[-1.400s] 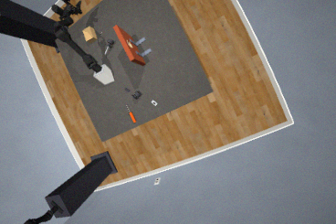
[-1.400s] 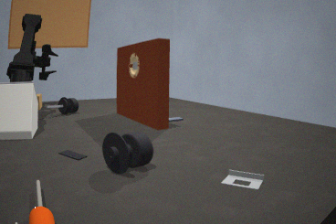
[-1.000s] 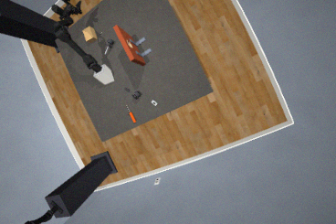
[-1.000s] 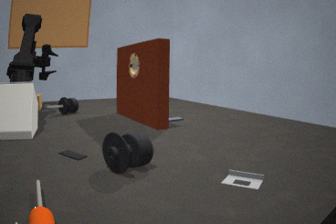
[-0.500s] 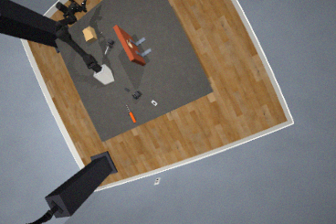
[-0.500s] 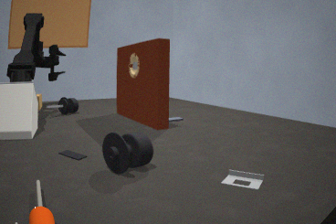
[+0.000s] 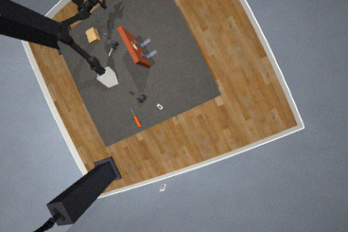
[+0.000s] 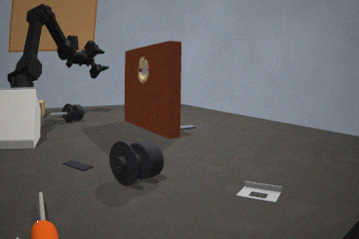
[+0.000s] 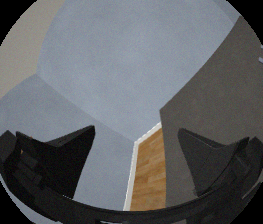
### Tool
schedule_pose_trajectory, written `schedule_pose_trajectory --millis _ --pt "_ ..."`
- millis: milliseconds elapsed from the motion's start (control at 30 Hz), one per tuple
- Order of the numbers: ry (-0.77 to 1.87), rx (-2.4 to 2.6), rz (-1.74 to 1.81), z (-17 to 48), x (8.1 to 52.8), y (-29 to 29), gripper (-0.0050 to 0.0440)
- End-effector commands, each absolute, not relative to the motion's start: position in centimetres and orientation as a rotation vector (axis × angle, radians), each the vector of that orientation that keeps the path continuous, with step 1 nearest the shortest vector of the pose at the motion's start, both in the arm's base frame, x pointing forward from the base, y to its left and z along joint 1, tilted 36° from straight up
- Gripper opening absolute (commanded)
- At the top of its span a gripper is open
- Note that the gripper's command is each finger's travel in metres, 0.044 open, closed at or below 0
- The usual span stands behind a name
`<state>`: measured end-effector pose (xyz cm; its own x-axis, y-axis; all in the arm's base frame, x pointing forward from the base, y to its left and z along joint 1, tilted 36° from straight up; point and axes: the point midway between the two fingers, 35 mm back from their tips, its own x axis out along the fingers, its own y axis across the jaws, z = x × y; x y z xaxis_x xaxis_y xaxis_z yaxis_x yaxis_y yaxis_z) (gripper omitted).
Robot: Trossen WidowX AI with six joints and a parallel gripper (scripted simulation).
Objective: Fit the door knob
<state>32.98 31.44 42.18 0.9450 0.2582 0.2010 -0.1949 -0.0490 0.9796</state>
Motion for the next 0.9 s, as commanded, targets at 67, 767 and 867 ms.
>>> schedule_pose_trajectory --millis 67,767,867 --pt "0.058 1.392 0.272 40.8 39.3 23.6 0.0440" --pt "0.367 1.004 -0.145 28.4 41.9 -2.6 0.0440" --pt "0.401 0.992 -0.158 27.4 41.4 -3.6 0.0440"
